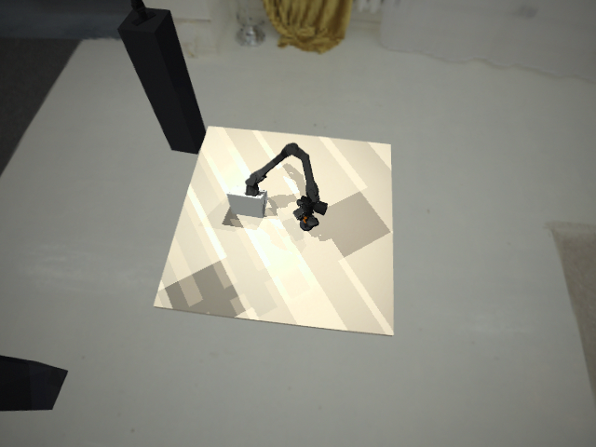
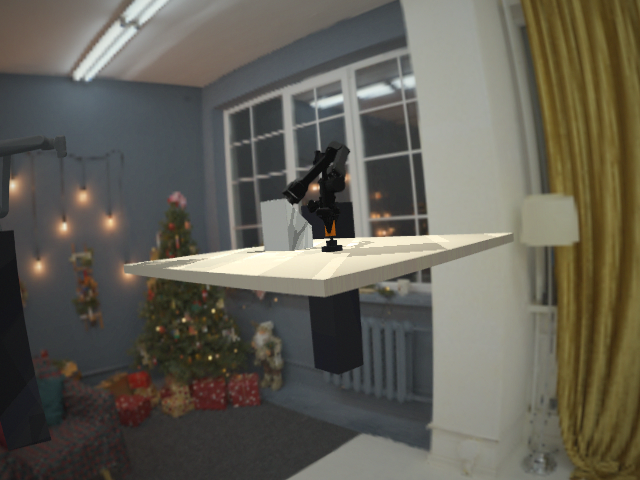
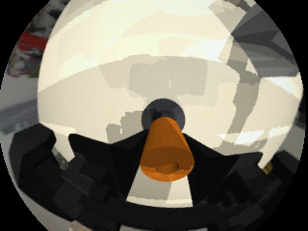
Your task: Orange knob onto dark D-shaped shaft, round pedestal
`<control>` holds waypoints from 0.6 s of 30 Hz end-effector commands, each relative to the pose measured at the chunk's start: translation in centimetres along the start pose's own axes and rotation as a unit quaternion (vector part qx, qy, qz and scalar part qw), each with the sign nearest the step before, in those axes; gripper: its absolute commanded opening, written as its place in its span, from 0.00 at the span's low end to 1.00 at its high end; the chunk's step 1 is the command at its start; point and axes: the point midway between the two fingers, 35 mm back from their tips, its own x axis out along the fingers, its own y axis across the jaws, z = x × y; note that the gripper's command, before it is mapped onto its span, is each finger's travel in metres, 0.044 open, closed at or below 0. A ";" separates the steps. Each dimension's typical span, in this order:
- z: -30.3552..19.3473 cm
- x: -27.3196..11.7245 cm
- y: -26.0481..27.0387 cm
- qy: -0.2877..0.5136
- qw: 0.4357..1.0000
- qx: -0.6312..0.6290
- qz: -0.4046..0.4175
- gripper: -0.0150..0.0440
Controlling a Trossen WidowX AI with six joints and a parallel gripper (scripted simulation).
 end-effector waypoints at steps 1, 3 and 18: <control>-0.2 0.0 0.1 0.001 1.000 0.004 0.002 0.25; -0.3 0.1 0.1 0.001 1.000 0.004 0.002 0.25; -0.2 0.4 0.0 0.001 1.000 0.004 0.001 0.25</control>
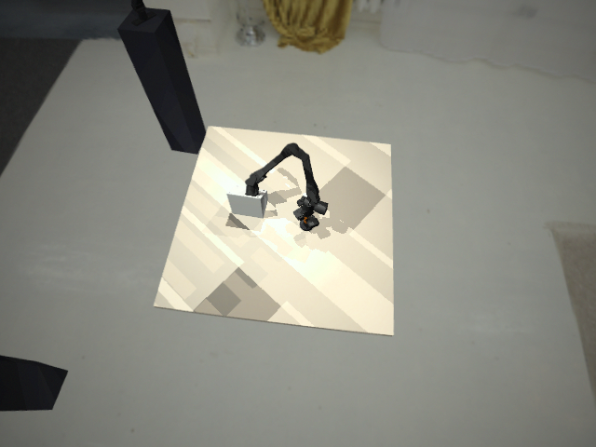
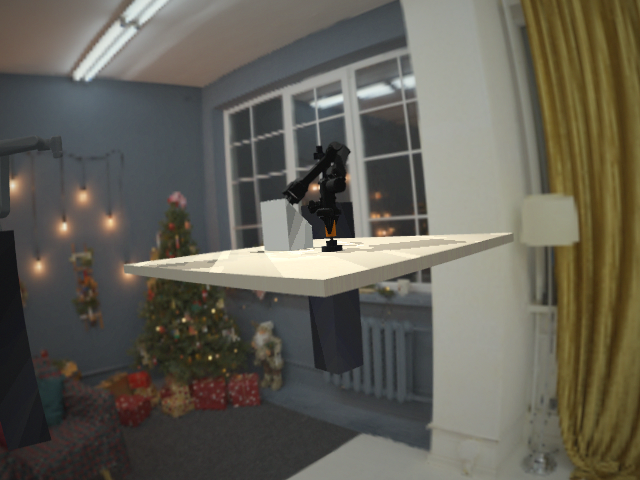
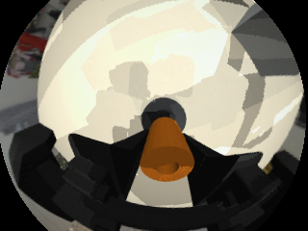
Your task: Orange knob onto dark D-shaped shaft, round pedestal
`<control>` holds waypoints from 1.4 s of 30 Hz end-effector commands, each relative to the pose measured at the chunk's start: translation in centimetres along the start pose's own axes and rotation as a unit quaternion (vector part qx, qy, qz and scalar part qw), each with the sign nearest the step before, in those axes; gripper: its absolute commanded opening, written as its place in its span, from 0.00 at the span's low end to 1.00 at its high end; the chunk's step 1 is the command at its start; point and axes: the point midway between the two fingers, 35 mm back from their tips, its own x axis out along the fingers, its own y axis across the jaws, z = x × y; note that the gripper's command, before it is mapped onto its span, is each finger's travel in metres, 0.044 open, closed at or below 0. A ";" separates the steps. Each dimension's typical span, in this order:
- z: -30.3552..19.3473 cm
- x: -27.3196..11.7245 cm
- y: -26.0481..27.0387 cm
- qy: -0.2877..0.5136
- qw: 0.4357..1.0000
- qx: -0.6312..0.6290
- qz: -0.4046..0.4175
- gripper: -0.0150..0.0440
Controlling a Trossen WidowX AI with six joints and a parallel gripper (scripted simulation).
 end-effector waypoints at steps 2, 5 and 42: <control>0.0 0.1 0.0 0.000 1.000 0.002 0.000 0.25; 0.0 0.2 0.0 0.000 1.000 0.002 0.000 0.25; 0.0 0.9 -0.1 0.001 1.000 0.005 -0.001 0.25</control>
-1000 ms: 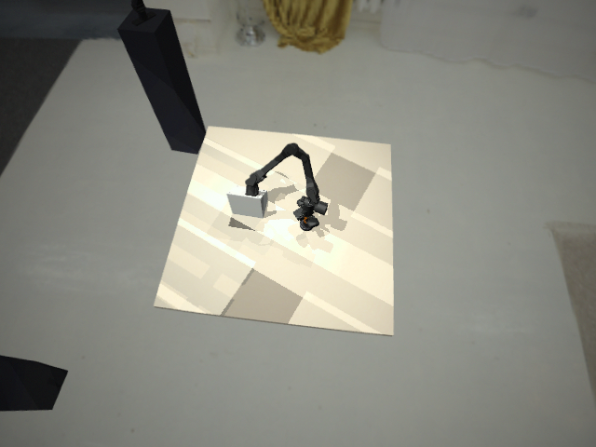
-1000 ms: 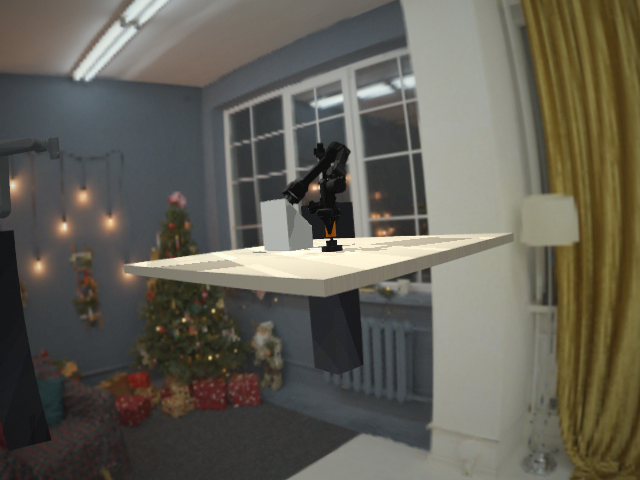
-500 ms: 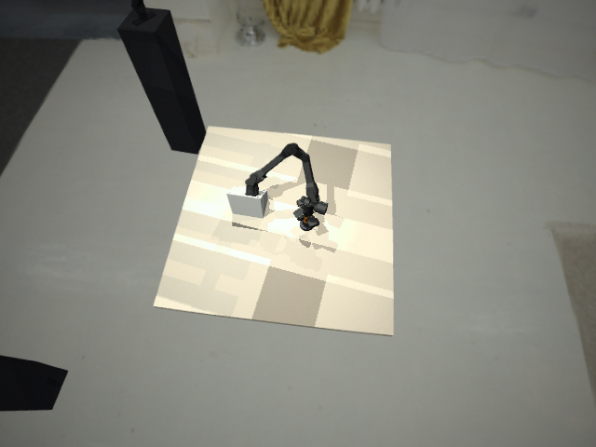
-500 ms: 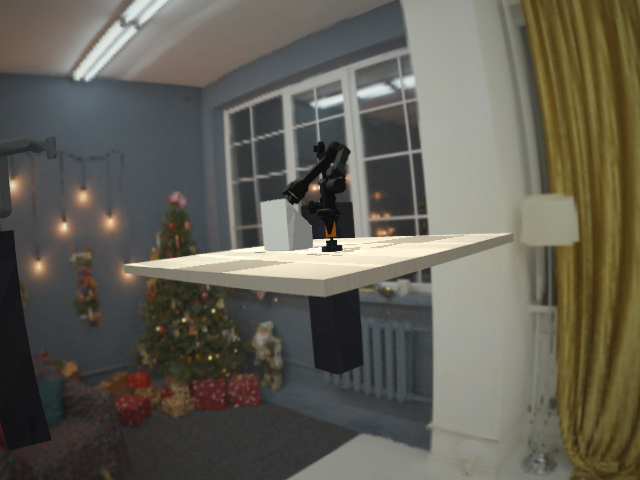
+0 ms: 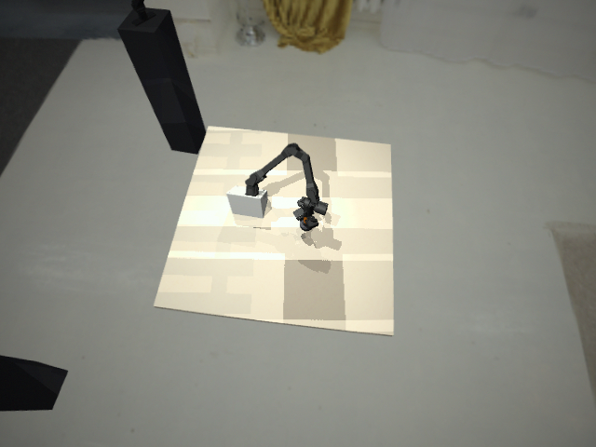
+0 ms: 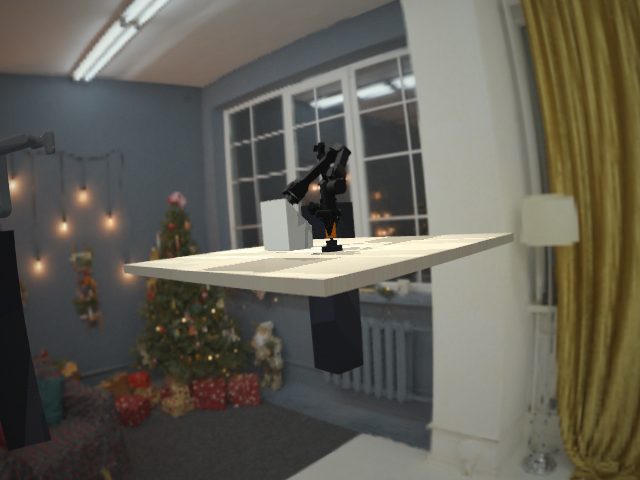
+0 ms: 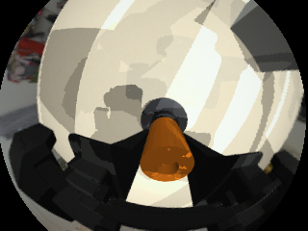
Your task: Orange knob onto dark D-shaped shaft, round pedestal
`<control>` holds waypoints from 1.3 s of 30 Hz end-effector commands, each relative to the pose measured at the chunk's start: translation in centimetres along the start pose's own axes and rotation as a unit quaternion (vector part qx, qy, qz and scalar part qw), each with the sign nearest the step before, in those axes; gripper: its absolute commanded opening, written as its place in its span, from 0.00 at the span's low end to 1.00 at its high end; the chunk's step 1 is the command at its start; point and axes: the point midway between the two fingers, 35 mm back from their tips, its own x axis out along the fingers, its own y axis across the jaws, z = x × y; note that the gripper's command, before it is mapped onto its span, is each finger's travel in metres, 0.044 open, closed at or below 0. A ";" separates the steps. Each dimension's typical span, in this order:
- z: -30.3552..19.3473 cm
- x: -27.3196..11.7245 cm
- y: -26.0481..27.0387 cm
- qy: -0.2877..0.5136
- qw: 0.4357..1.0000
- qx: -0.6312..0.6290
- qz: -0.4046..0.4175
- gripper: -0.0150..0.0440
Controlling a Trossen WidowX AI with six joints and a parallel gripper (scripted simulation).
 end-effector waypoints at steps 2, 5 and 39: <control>0.0 0.4 -0.1 0.001 1.000 -0.019 -0.001 0.25; 0.1 0.6 -0.1 0.001 1.000 -0.030 -0.001 0.25; 0.1 0.9 -0.1 0.000 0.999 -0.043 0.001 0.97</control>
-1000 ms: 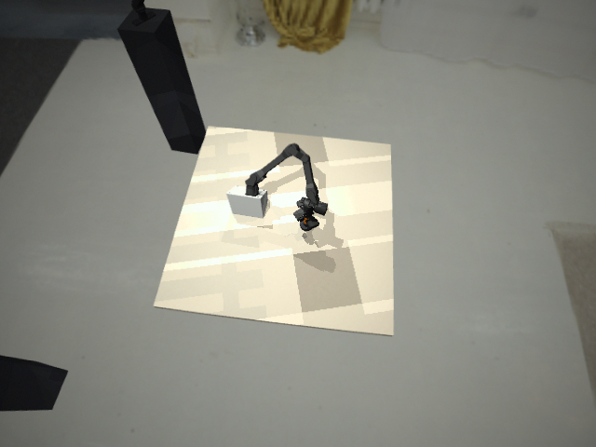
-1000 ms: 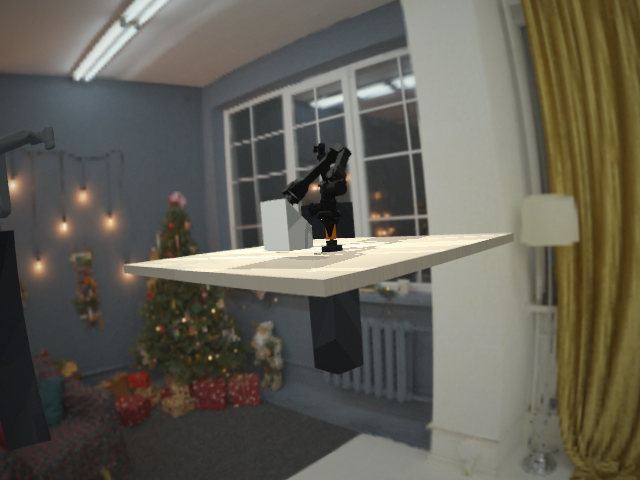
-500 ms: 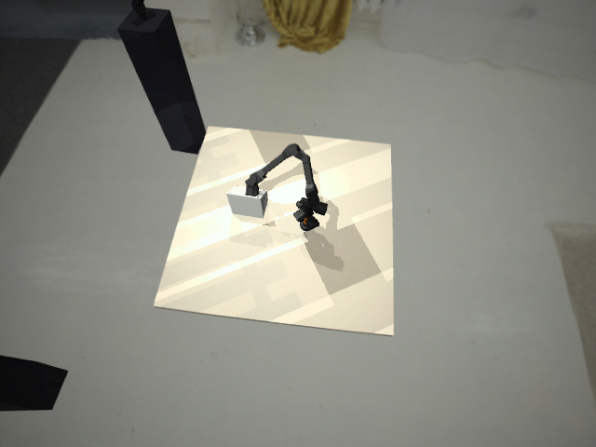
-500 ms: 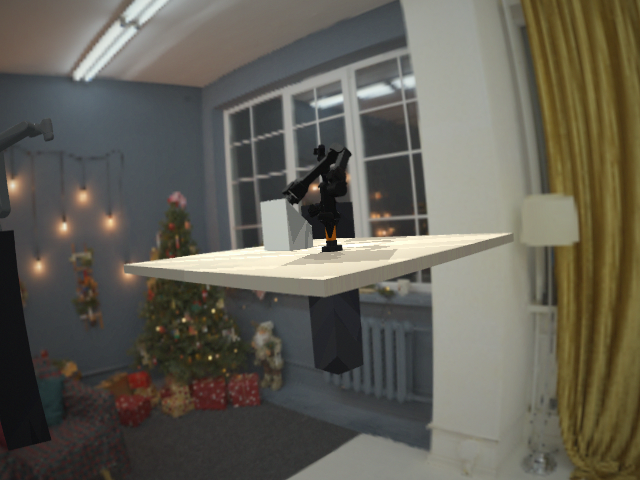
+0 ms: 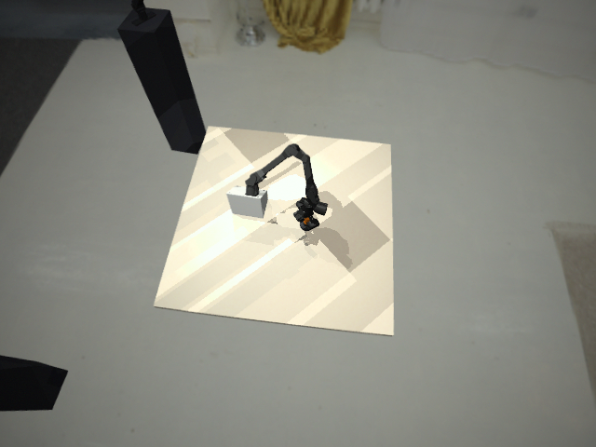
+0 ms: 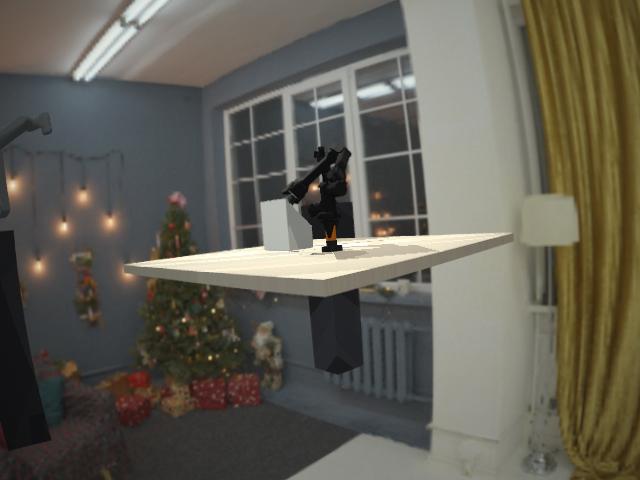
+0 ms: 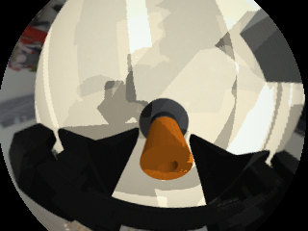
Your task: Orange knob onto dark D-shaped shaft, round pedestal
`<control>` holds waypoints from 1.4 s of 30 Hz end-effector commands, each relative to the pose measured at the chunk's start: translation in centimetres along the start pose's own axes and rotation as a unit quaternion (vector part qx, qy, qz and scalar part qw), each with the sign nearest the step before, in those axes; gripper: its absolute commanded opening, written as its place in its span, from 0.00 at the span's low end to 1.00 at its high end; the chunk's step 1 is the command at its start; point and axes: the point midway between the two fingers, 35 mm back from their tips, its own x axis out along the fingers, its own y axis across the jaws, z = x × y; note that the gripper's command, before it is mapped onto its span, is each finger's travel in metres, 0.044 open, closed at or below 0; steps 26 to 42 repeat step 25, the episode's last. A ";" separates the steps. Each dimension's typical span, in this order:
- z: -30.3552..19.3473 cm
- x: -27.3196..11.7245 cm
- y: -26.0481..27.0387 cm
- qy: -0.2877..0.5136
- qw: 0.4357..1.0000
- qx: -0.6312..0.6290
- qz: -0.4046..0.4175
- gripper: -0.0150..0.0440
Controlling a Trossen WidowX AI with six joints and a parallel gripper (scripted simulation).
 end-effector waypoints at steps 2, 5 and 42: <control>0.0 0.0 0.0 0.000 1.000 0.000 0.000 1.00; 0.0 0.0 0.0 0.000 1.000 0.000 0.000 1.00; 0.0 -9.6 0.4 -0.001 1.000 0.000 0.002 1.00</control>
